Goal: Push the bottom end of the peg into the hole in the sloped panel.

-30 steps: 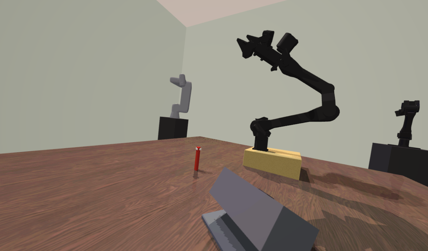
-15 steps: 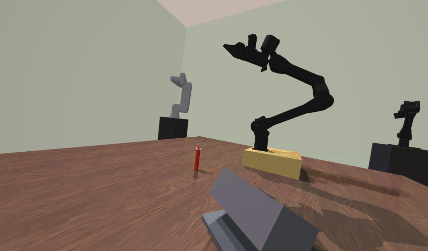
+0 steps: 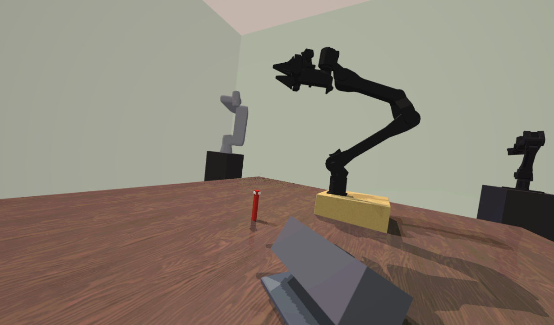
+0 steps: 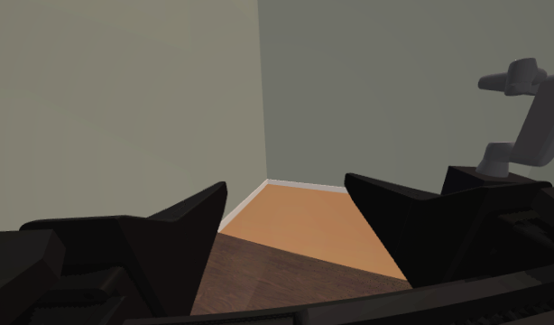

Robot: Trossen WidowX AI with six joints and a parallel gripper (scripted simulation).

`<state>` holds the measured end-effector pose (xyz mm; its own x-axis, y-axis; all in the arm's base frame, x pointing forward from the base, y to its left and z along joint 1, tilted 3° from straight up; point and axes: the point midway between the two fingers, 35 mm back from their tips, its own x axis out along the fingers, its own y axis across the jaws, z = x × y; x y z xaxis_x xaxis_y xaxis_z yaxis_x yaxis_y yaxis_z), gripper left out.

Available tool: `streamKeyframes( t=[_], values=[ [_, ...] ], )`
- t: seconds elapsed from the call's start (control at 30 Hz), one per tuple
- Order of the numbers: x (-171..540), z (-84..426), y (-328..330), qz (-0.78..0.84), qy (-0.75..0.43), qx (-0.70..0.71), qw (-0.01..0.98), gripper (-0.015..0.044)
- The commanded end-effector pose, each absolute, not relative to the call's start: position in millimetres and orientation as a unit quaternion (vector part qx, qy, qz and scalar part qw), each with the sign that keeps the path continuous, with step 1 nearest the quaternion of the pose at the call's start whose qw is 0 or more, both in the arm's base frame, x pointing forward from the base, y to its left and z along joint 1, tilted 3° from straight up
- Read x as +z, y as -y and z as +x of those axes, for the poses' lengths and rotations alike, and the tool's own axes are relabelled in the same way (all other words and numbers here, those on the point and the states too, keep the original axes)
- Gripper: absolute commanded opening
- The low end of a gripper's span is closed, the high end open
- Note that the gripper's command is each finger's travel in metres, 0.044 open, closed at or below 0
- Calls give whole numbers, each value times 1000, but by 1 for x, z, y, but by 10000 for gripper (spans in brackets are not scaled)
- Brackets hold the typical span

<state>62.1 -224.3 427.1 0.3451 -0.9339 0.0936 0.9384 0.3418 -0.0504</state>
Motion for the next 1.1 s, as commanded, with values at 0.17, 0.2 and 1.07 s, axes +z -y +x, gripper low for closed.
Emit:
streamKeyframes(
  t=[0.17,0.2,1.07],
  values=[
    [398,84,249,80,17,-548,832,440],
    [394,86,252,94,15,-545,833,440],
    [297,163,283,389,-65,-498,772,440]
  ],
)
